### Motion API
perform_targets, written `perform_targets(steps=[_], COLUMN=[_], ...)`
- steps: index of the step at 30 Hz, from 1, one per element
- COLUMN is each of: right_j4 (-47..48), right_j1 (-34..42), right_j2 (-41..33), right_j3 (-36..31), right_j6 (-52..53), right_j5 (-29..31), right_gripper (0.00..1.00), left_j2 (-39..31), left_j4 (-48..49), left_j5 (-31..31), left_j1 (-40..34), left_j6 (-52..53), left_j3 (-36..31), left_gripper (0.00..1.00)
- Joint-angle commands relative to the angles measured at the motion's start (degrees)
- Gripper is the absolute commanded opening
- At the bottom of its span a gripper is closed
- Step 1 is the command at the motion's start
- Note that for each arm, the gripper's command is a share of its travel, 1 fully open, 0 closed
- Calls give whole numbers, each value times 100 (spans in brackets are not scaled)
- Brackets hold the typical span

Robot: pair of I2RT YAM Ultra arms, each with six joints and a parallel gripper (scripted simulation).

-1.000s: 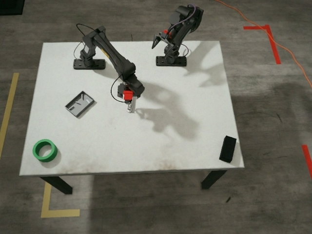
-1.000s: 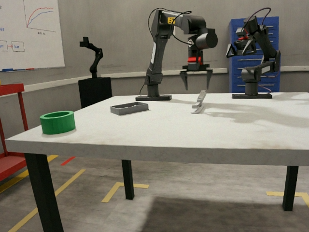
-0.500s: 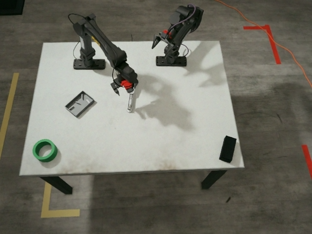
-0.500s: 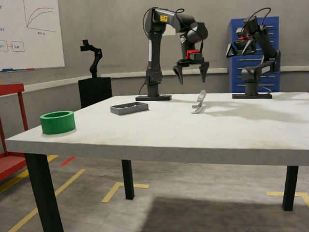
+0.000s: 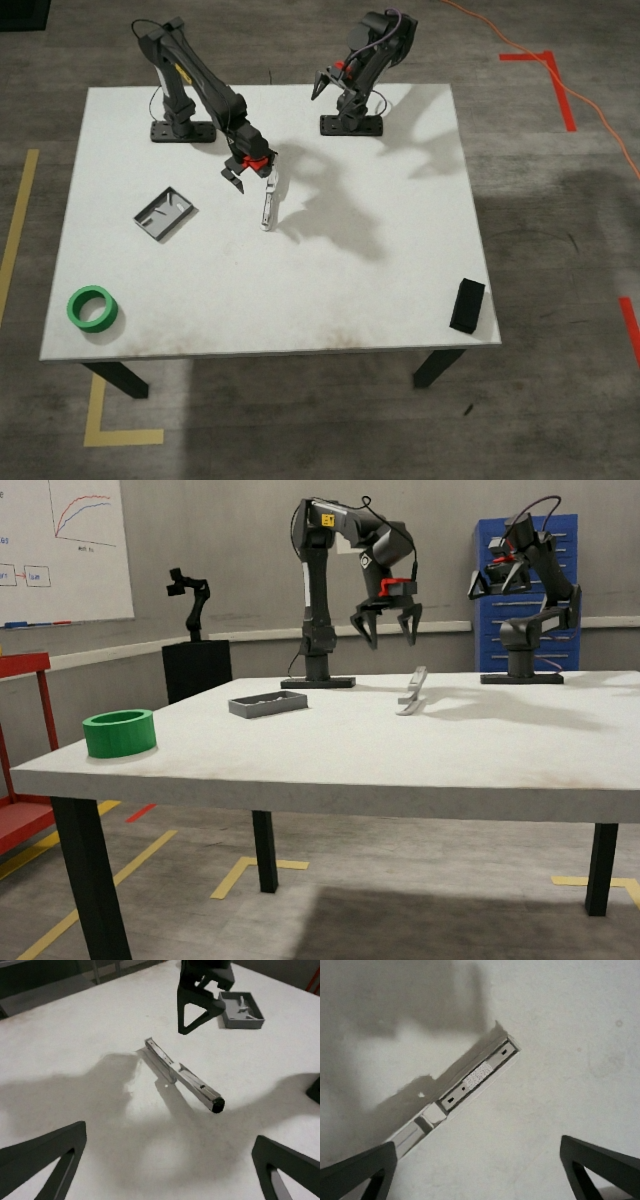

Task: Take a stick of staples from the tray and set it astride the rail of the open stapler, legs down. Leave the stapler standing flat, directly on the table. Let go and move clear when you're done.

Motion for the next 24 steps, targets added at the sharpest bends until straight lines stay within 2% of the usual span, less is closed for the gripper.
perform_targets(steps=[1,24], right_j4=[116,119], right_j1=[-52,-18], right_j2=[-133,-81], right_j3=[-61,1], right_j6=[-108,-110], right_j5=[-56,-59], right_gripper=[100,100], left_j2=[-58,-58], left_j4=[-4,-4], left_j5=[35,35], left_j1=[54,54], left_j6=[33,33], left_j3=[-2,-2], left_gripper=[100,100])
